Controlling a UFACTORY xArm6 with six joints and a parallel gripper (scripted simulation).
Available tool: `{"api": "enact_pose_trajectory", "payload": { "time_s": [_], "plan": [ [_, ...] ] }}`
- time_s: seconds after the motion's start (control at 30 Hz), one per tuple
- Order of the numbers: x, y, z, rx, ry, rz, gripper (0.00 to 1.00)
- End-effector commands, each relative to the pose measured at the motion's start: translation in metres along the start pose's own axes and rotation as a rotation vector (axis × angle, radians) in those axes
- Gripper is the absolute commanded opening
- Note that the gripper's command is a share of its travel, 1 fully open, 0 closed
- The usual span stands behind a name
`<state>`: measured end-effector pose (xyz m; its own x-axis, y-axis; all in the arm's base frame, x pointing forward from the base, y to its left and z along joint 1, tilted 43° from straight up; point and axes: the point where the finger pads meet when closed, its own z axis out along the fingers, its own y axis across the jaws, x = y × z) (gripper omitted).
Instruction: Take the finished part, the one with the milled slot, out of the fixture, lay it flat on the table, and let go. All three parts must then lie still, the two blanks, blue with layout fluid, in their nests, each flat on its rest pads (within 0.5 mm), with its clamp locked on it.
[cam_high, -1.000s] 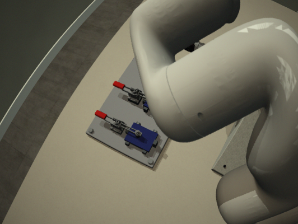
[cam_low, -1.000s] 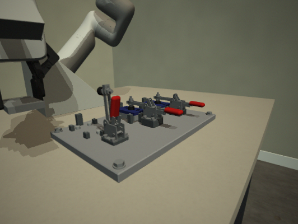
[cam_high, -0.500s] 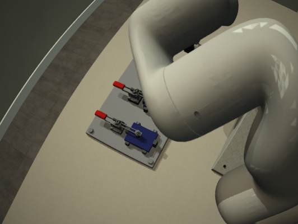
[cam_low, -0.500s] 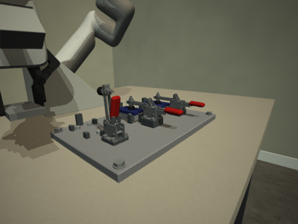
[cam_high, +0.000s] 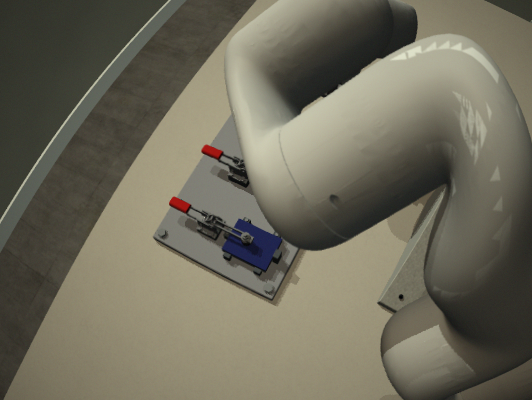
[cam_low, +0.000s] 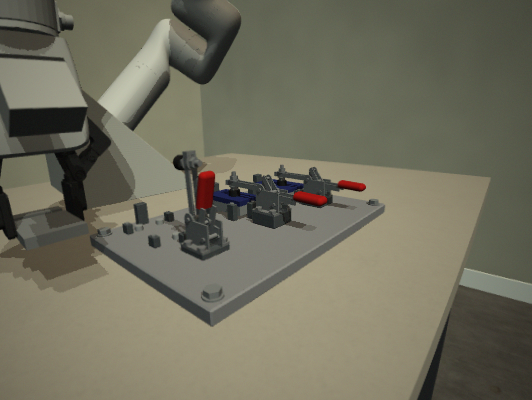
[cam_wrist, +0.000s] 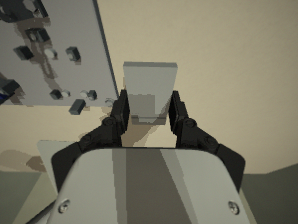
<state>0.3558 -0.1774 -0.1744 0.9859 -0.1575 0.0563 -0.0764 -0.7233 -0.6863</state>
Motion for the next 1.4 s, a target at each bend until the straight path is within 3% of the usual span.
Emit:
{"api": "enact_pose_trajectory", "payload": {
  "time_s": [0.0,0.63,1.37],
  "plan": [
    [0.001,0.001,0.007,-0.002,0.002,-0.001,0.0],
    [0.001,0.001,0.038,-0.002,0.002,-0.001,0.0],
    [0.001,0.001,0.042,-0.002,0.002,-0.001,0.0]
  ]
}}
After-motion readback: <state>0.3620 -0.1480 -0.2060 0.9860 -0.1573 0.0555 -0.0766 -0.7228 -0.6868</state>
